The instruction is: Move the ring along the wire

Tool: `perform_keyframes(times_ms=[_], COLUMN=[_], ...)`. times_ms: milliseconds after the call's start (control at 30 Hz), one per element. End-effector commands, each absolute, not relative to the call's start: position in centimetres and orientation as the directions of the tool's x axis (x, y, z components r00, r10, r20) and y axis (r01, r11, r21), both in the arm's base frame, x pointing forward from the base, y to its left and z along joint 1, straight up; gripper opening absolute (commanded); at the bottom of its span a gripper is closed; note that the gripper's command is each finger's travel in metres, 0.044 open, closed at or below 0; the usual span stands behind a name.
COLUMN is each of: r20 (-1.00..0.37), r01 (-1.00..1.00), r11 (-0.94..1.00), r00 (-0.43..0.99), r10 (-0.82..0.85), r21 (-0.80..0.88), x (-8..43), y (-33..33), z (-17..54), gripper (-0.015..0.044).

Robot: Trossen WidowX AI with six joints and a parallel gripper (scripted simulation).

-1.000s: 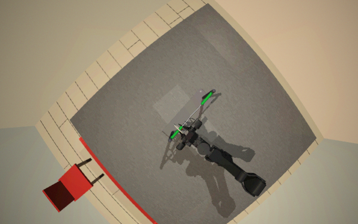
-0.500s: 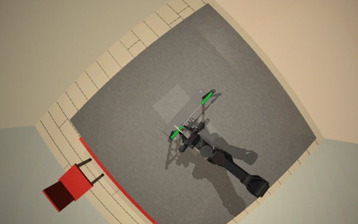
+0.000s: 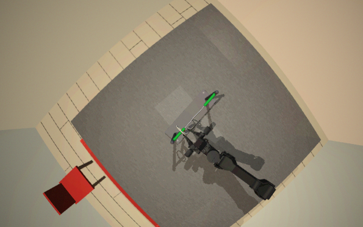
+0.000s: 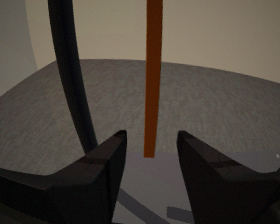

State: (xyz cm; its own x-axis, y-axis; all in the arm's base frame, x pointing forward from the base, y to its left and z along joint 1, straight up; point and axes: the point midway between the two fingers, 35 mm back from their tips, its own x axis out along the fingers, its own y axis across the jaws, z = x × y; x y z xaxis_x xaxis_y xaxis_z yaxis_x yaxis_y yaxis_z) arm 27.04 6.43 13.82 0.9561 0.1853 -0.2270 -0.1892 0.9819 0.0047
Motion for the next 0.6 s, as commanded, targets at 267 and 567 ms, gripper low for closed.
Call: perform_keyframes(times_ms=[267,567], r20=[-0.229,-0.229], r01=[-0.184,-0.184], r11=[0.983,0.983], r00=[0.956,0.956], r10=[0.182,0.182], r21=[0.011,0.011], x=[25.96,25.96], y=[6.14,6.14], z=[13.73,13.73], gripper=[0.016,0.016])
